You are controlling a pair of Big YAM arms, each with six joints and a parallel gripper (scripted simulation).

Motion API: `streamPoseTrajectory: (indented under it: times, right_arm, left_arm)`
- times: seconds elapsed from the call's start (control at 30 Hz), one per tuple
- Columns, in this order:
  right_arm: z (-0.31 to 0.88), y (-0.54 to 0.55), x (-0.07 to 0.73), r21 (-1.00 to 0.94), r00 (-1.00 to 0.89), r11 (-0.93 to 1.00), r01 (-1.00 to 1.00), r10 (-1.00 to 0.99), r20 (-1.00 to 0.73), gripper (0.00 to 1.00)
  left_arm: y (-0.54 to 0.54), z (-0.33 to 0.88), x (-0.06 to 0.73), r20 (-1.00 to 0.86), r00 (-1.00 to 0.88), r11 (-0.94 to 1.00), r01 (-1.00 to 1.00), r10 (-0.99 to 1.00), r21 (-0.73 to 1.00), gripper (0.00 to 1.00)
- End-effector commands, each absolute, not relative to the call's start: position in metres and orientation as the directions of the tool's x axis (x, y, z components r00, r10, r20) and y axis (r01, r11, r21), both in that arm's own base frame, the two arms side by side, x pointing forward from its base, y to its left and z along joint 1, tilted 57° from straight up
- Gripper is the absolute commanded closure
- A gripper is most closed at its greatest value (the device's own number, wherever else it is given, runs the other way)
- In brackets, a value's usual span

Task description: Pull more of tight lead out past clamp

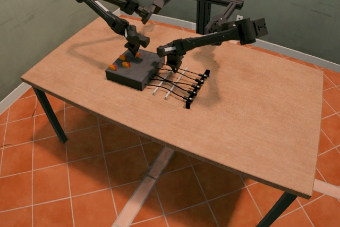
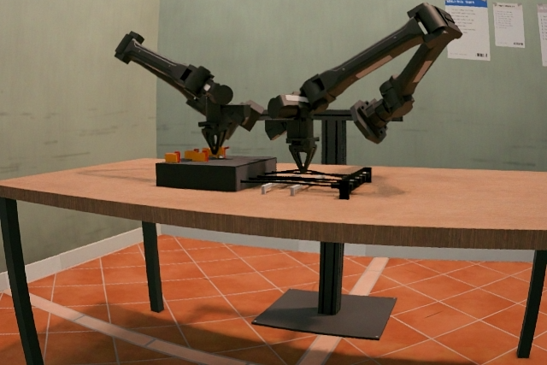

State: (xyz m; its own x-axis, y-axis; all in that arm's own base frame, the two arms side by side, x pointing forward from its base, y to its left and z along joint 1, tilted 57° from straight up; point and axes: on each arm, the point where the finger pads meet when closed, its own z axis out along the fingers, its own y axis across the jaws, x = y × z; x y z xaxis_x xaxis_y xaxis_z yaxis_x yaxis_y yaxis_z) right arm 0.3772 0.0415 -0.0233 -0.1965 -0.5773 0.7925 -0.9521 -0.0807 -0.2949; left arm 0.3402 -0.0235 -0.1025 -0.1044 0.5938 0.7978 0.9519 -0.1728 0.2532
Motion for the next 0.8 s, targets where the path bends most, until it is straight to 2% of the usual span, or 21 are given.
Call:
streamPoseTrajectory:
  times: [0.0,0.77]
  right_arm:
    - [0.0075,0.0824,0.3723,-0.325,-0.182,-0.136,-0.936,-0.604,0.776,0.95]
    - [0.0075,0.0824,0.3723,-0.325,-0.182,-0.136,-0.936,-0.604,0.776,0.95]
  left_arm:
    - [-0.0392,-0.0976,0.3456,0.79,-0.122,-0.183,0.941,0.6,0.285,1.0]
    - [-0.0373,-0.0912,0.3449,0.793,-0.129,-0.187,0.938,0.595,0.293,1.0]
